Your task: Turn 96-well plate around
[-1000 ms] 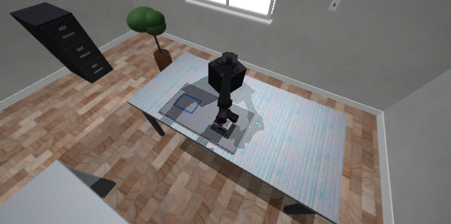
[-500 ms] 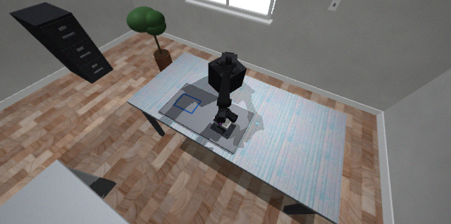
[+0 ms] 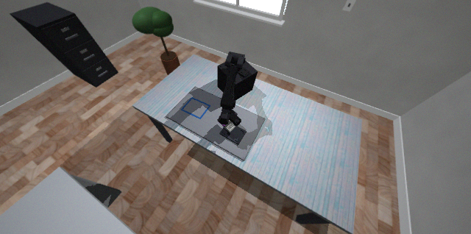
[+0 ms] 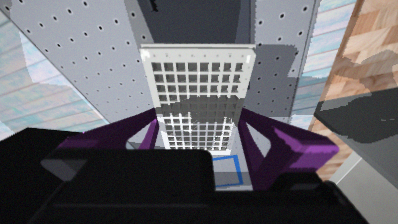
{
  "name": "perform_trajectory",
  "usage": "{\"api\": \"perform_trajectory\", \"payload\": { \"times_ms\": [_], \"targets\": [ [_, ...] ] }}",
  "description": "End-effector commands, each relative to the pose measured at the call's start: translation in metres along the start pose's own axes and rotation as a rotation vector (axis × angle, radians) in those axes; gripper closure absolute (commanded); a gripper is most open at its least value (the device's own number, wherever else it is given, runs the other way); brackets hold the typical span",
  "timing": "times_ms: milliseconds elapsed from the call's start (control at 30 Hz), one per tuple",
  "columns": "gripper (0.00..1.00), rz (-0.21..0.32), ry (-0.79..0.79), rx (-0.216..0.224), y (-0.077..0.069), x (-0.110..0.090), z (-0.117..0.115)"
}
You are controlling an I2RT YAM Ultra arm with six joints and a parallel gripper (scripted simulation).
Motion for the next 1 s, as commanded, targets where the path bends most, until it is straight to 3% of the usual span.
{"api": "perform_trajectory", "payload": {
  "times_ms": [0, 967],
  "targets": [
    [1.0, -0.04, -0.006, -0.034, -0.013, 0.001, -0.013],
    [1.0, -0.037, -0.006, -0.035, -0.008, -0.078, -0.042]
  ]
}}
Point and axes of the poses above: the point where the finger pads meet when closed, its own y axis out along the fingers, its own z axis across the jaws, x = y × z, the point moved 2 cm from there along -y, back along the fingers, and after that the axes turned 12 degrees about y, right-handed, at the moved point
